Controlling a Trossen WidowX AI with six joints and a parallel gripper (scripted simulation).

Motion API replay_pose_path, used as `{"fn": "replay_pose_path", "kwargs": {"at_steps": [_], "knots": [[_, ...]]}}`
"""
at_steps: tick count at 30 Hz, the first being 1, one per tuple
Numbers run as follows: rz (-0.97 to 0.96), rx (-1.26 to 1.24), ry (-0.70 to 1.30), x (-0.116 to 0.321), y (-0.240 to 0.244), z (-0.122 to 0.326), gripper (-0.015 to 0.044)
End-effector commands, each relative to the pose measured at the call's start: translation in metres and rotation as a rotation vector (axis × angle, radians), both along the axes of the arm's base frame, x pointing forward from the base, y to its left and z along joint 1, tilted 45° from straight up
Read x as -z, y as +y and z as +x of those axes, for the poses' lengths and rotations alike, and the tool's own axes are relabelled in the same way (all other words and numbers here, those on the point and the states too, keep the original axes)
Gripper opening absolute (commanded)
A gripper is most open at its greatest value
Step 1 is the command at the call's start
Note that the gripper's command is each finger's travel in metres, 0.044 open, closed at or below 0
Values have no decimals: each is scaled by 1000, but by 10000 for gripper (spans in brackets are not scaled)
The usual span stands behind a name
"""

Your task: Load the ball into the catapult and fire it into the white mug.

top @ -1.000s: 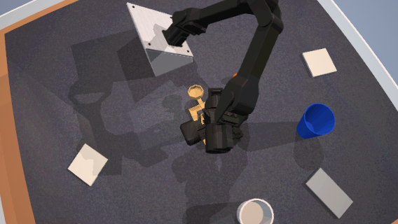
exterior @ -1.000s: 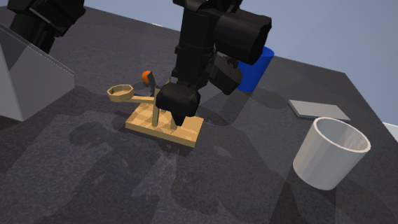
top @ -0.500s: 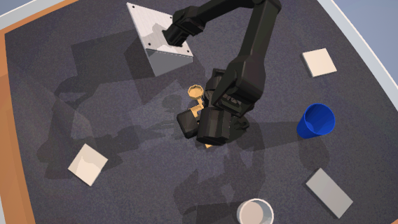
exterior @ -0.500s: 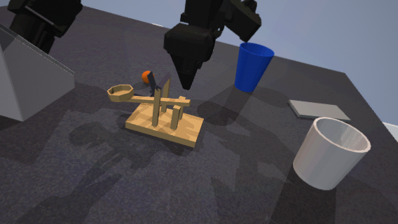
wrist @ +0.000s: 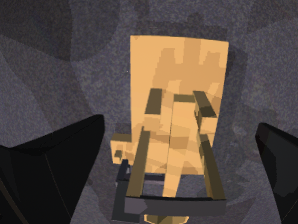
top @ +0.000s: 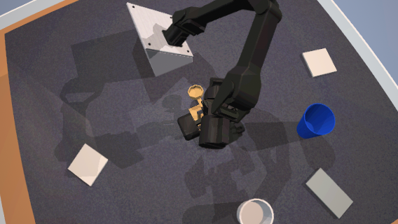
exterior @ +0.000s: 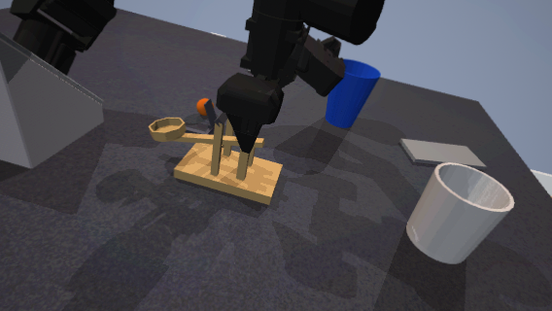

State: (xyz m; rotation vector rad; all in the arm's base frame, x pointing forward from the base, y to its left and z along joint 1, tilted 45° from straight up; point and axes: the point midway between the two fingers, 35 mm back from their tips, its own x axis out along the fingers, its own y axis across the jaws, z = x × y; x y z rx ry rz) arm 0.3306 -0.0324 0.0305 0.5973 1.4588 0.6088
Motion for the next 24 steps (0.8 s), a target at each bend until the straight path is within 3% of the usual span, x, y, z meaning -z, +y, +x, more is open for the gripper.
{"fn": "replay_pose_path", "kwargs": {"at_steps": [1, 24], "knots": [[3, 11, -4, 2, 2, 0, 440], [4, 11, -4, 29, 28, 2, 440]]}}
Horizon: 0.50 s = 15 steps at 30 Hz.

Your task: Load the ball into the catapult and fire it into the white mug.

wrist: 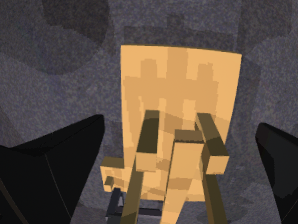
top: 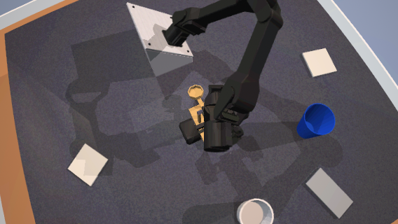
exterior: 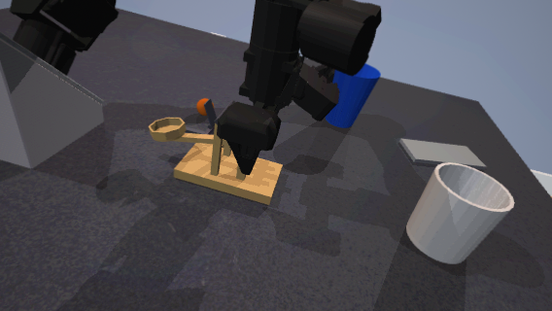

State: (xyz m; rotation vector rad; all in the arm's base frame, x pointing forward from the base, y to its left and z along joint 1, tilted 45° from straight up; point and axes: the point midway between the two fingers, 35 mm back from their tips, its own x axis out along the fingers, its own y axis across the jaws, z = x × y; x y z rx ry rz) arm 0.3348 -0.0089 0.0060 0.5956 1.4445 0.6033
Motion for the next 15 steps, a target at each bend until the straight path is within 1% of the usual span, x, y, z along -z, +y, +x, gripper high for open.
{"fn": "replay_pose_path", "kwargs": {"at_steps": [1, 11, 15], "knots": [[7, 3, 8, 5, 6, -2, 440], [9, 3, 8, 13, 14, -3, 440], [2, -1, 1, 11, 12, -1, 335]]}}
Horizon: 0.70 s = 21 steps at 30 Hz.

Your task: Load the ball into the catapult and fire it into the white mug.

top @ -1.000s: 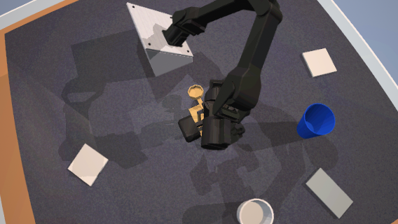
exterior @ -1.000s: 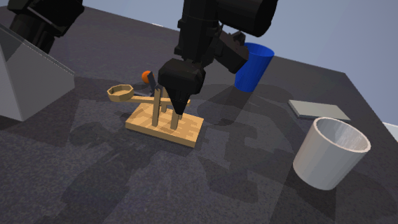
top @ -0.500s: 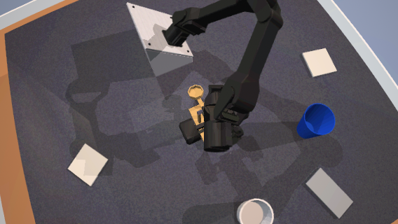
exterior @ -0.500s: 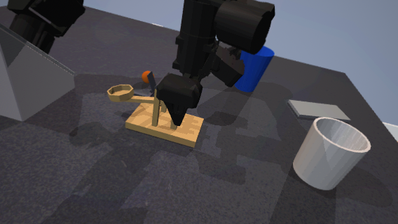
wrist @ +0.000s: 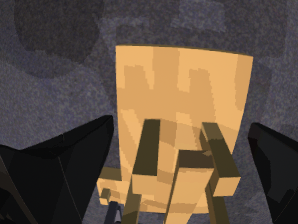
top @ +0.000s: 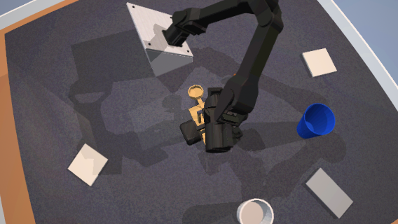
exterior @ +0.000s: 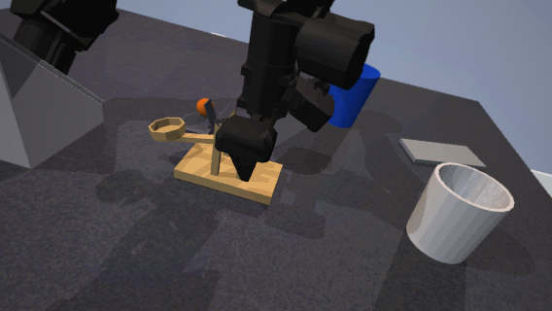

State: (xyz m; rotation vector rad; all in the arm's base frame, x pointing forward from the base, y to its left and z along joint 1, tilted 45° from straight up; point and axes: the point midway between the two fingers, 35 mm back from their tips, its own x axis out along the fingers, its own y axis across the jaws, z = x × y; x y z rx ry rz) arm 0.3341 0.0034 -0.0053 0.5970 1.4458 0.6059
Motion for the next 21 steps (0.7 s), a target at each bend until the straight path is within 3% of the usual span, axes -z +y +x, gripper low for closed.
{"fn": "replay_pose_path", "kwargs": {"at_steps": [1, 7, 13, 17, 21], "knots": [[0, 0, 0, 0, 0, 0, 309], [0, 0, 0, 0, 0, 0, 151], [0, 0, 0, 0, 0, 0, 111], [-1, 0, 1, -27, -28, -1, 6], [-1, 0, 1, -35, -35, -2, 0]]}}
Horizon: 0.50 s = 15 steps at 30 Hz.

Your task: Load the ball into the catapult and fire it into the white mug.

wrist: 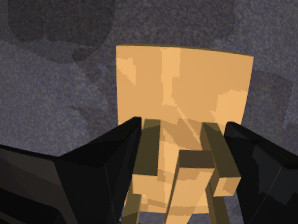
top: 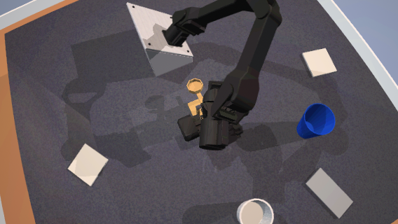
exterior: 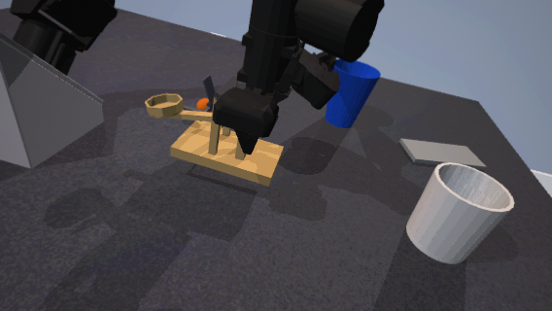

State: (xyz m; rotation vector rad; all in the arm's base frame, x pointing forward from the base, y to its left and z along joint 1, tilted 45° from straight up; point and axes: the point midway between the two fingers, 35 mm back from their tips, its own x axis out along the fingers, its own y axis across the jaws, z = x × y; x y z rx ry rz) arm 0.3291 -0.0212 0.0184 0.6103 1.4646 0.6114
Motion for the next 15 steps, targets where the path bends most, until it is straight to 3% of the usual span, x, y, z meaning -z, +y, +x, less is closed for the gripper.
{"fn": "replay_pose_path", "kwargs": {"at_steps": [1, 15], "knots": [[-9, 6, -17, -11, -10, 4, 0], [-8, 7, -16, 4, 4, 5, 0]]}}
